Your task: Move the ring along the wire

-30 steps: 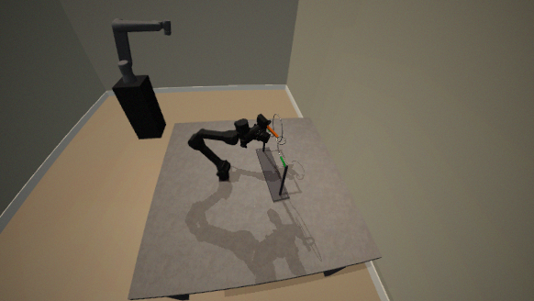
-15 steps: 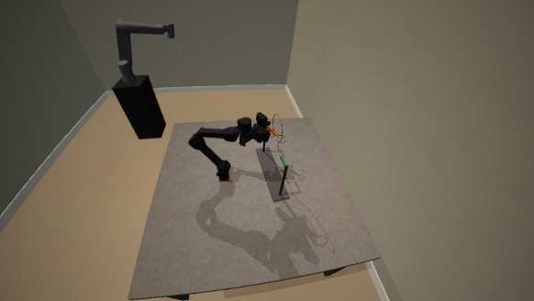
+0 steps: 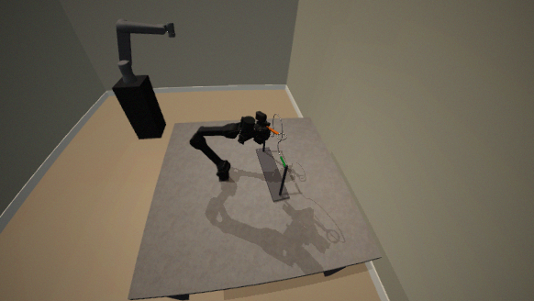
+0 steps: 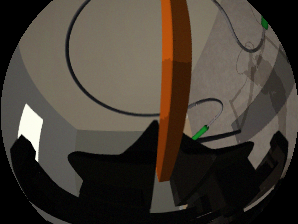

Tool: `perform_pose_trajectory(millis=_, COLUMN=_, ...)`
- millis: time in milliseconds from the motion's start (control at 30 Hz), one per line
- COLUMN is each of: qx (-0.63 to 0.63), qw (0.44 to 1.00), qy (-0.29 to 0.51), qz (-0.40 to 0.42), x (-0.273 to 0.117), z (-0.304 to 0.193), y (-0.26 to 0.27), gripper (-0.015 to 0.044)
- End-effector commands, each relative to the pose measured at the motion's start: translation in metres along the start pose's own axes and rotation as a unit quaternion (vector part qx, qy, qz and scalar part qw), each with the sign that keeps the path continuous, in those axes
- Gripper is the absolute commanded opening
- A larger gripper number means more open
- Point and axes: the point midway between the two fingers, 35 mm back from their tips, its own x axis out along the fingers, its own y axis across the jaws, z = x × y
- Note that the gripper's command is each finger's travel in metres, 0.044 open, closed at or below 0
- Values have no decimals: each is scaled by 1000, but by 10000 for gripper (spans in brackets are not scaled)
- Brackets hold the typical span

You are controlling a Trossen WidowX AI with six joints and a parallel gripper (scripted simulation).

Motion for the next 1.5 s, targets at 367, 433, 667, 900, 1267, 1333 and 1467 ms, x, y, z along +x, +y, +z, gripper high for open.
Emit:
perform_pose_trajectory(millis=367, qx=-88, qw=994, qy=-8, qz=-60, x=1, z=2, y=-7, gripper=-150)
perform_pose_trajectory(millis=433, qx=-99, qw=993, qy=-10, qz=-67, x=1, z=2, y=-8, gripper=-150)
perform_pose_trajectory(millis=667, qx=-137, qw=986, qy=-14, qz=-93, x=1, z=2, y=-11, gripper=-150)
perform_pose_trajectory(millis=900, qx=-175, qw=977, qy=-18, qz=-117, x=0, z=3, y=-14, gripper=-150)
perform_pose_trajectory(millis=1267, qx=-234, qw=960, qy=-24, qz=-154, x=-1, z=5, y=-18, gripper=-150)
perform_pose_trajectory(millis=1333, qx=-244, qw=956, qy=-26, qz=-161, x=-1, z=6, y=-19, gripper=-150)
perform_pose_trajectory(millis=1467, qx=-270, qw=946, qy=-28, qz=-176, x=-1, z=7, y=-21, gripper=-150)
